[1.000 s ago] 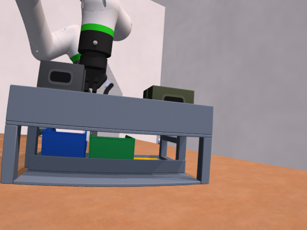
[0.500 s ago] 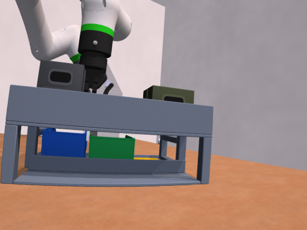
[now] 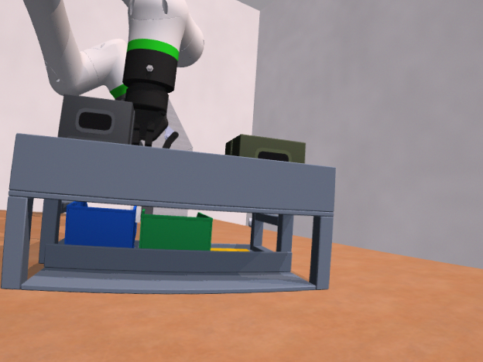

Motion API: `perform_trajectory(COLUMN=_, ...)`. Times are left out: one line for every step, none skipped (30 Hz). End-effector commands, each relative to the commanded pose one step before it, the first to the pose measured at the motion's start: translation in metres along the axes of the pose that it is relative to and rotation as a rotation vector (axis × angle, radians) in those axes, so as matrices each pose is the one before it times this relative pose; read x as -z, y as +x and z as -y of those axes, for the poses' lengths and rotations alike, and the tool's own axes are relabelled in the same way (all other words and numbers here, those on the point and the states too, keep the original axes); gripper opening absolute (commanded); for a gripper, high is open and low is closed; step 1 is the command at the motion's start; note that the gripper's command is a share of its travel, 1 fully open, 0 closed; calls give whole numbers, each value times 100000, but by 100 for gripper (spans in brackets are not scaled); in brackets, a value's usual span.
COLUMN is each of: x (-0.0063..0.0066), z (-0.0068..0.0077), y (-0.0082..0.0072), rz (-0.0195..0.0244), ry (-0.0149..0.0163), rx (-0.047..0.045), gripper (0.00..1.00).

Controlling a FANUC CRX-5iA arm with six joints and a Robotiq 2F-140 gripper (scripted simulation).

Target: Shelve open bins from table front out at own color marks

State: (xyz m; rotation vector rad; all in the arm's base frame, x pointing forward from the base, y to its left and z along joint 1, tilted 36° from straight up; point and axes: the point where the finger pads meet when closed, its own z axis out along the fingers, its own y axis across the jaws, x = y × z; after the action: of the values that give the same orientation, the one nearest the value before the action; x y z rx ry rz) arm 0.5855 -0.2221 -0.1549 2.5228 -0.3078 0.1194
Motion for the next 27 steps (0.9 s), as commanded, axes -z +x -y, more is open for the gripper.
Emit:
perform_trajectory(x=-18, z=21, y=-9, rz=-565, ry=30, rx=-5, gripper=0)
perform_trajectory(x=-9, z=4, y=-8, rz=-123, ry=9, rx=3, gripper=0)
perform_trajectory(x=-8, z=4, y=-7, rz=-105, ry=8, rx=3, gripper=0)
perform_trajectory(x=-6, z=3, y=-6, rz=-85, ry=7, rx=3, gripper=0)
perform_trajectory(x=-5, z=3, y=-5, rz=-66, ry=6, rx=2, gripper=0)
perform_trajectory(x=-3, z=2, y=-3, rz=-48, ry=5, rx=2, gripper=0)
perform_trajectory(x=-2, z=1, y=-2, rz=-31, ry=3, rx=1, gripper=0)
perform_trajectory(x=-1, z=1, y=-1, rz=-17, ry=2, rx=1, gripper=0)
perform_trajectory(x=0, z=0, y=-1, rz=-7, ry=1, rx=0, gripper=0)
perform_trajectory(x=0, z=0, y=0, rz=0, ry=0, rx=0, gripper=0)
perform_trajectory(x=0, z=0, y=0, rz=0, ry=0, rx=0, gripper=0)
perform_trajectory(x=0, z=0, y=0, rz=-1, ry=0, rx=0, gripper=0)
perform_trajectory(x=0, z=0, y=0, rz=0, ry=0, rx=0, gripper=0)
perform_trajectory(x=0, z=0, y=0, rz=0, ry=0, rx=0, gripper=0)
perform_trajectory(x=0, z=0, y=0, rz=0, ry=0, rx=0, gripper=0)
perform_trajectory(x=0, z=0, y=0, rz=0, ry=0, rx=0, gripper=0)
perform_trajectory(x=0, z=0, y=0, rz=0, ry=0, rx=0, gripper=0)
perform_trajectory(x=0, z=0, y=0, rz=0, ry=0, rx=0, gripper=0)
perform_trajectory(x=0, z=0, y=0, rz=0, ry=0, rx=0, gripper=0)
perform_trajectory(x=0, z=0, y=0, rz=0, ry=0, rx=0, gripper=0)
perform_trajectory(x=0, z=0, y=0, rz=0, ry=0, rx=0, gripper=0)
perform_trajectory(x=0, z=0, y=0, rz=0, ry=0, rx=0, gripper=0)
perform_trajectory(x=0, z=0, y=0, rz=0, ry=0, rx=0, gripper=6)
perform_trajectory(x=0, z=0, y=0, rz=0, ry=0, rx=0, gripper=6)
perform_trajectory(x=0, z=0, y=0, rz=0, ry=0, rx=0, gripper=6)
perform_trajectory(x=0, z=0, y=0, rz=1, ry=0, rx=0, gripper=6)
perform_trajectory(x=0, z=0, y=0, rz=0, ry=0, rx=0, gripper=6)
